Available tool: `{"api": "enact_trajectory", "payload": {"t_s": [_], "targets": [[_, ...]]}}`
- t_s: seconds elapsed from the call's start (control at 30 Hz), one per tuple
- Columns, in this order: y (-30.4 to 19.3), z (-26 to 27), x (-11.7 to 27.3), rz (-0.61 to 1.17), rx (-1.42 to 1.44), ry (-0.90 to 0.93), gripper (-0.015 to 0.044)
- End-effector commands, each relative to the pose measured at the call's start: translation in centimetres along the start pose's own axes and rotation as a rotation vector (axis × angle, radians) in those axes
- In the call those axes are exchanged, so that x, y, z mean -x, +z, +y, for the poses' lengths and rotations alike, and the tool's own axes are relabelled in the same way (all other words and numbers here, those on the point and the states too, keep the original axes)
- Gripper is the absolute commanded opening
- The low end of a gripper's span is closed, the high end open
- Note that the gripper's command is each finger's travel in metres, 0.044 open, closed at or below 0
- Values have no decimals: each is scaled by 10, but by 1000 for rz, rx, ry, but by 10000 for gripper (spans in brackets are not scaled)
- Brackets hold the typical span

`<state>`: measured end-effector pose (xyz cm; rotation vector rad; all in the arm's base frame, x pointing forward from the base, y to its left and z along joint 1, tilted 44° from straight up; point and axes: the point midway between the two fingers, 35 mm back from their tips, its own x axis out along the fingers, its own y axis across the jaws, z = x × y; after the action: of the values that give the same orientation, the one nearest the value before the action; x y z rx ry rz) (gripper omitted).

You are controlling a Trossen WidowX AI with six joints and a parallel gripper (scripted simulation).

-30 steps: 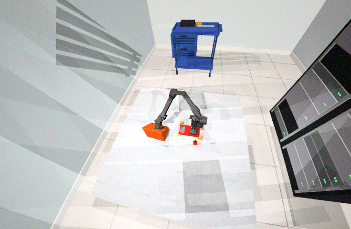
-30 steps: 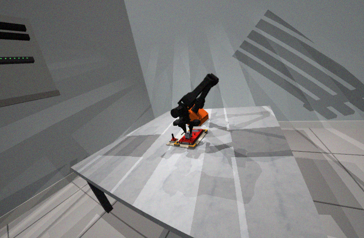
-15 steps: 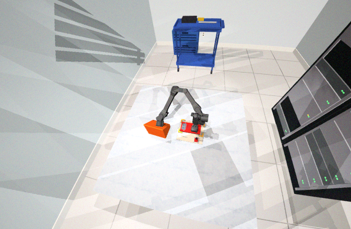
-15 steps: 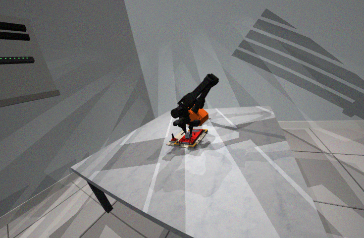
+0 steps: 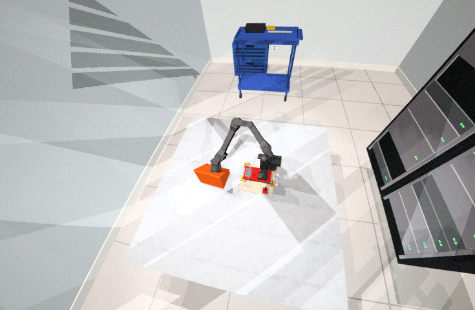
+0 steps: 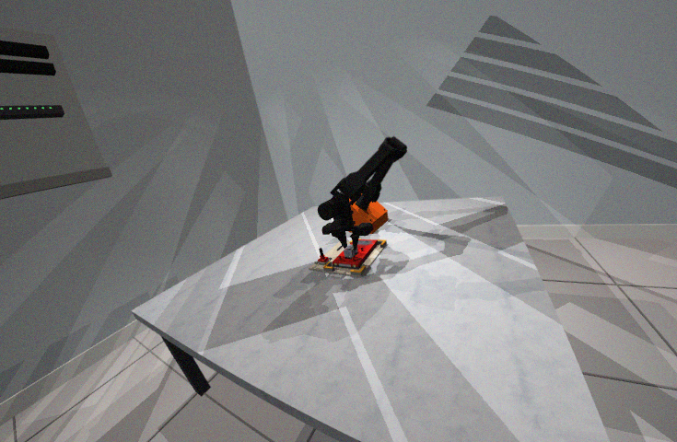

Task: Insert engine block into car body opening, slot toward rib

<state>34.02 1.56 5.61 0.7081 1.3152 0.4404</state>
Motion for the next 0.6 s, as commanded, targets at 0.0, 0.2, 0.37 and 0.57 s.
{"api": "enact_trajectory", "payload": {"t_s": [0.0,0.2,0.37,0.57], "targets": [[0,0,-1,1,-5,3,160],[0,0,-2,1,-5,3,160],[0,0,-3,1,-5,3,160],[0,0,-3,1,-5,3,160]]}}
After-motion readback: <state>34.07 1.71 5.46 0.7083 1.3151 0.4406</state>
